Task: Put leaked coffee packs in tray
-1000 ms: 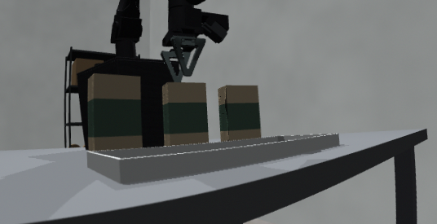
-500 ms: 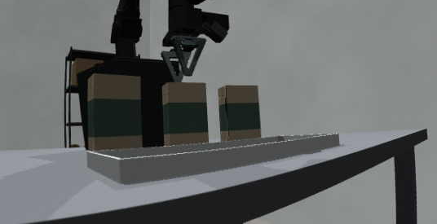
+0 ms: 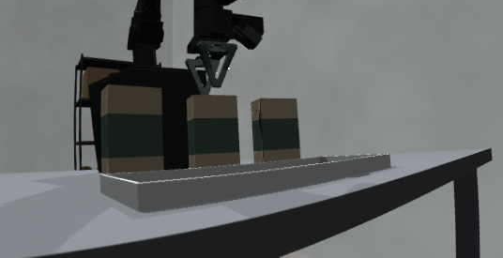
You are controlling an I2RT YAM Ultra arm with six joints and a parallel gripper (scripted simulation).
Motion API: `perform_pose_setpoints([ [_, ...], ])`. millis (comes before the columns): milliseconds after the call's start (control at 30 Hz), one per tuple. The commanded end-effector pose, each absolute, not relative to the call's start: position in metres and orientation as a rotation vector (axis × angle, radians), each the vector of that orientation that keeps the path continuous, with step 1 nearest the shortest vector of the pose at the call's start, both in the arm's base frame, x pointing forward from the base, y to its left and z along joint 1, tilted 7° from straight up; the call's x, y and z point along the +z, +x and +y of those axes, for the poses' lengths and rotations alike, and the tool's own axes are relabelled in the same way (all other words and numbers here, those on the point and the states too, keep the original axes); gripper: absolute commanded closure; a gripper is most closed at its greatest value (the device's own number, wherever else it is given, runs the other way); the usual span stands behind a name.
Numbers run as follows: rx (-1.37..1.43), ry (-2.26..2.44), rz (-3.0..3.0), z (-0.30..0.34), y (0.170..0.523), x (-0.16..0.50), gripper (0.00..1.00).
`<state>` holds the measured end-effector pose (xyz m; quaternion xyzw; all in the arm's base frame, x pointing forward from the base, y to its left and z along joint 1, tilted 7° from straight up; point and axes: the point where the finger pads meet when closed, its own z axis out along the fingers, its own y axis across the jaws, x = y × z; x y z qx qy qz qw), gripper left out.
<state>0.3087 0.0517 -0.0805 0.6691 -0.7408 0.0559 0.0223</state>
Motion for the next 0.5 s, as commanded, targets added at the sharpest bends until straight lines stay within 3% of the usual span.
perform_pose_setpoints([
  [0,0.211,2.1,-2.326,0.0552,0.3265,-0.0735,0.21],
  [467,0.214,2.101,-2.331,0.0551,0.3281,-0.0697,0.21],
])
